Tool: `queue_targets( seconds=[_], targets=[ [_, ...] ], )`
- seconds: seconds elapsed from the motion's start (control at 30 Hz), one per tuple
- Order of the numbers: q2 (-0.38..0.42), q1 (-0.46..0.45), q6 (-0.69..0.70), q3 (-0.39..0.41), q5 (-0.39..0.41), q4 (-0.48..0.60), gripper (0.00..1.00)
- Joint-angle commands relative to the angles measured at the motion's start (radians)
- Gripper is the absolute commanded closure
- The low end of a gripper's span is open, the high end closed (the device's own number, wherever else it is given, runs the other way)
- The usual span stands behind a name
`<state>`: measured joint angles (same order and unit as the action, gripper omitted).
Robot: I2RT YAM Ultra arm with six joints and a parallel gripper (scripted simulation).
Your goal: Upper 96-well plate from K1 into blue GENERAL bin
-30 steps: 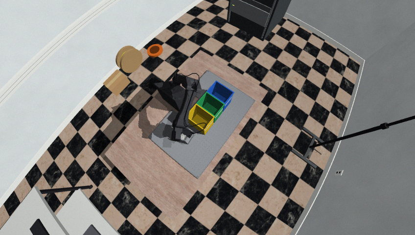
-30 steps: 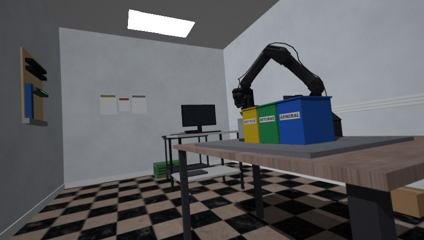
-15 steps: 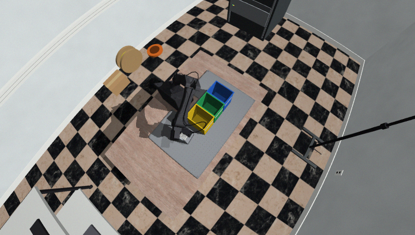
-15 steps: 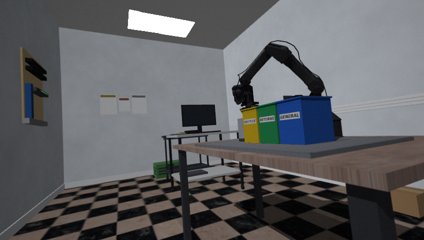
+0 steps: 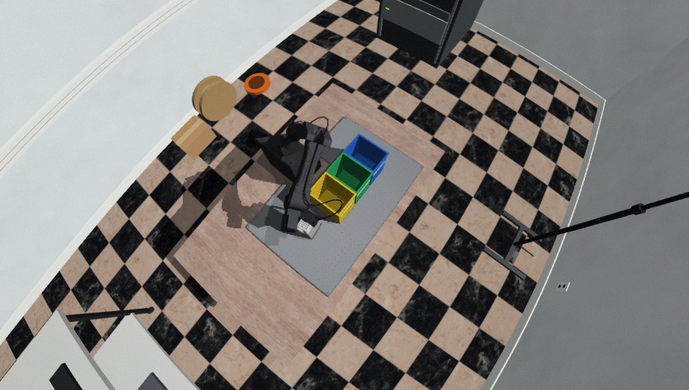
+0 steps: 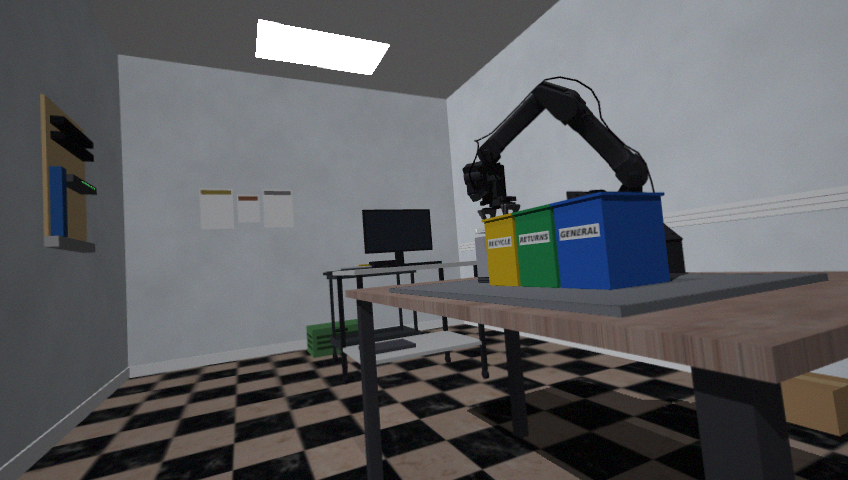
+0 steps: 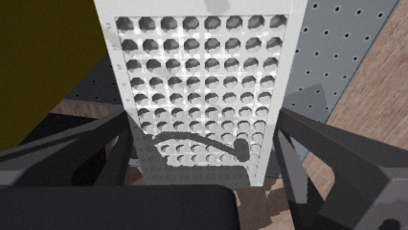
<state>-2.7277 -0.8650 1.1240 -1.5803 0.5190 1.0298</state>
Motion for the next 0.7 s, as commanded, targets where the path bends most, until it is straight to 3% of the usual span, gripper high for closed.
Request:
queue_targets(
  seconds=[0.0,0.67],
  targets=[
    [0.033,-0.027,0.017,-0.038,-0.008,0.044,1.0],
    [0.056,-0.062,0.049,-0.11,-0.02,0.148,1.0]
  ],
)
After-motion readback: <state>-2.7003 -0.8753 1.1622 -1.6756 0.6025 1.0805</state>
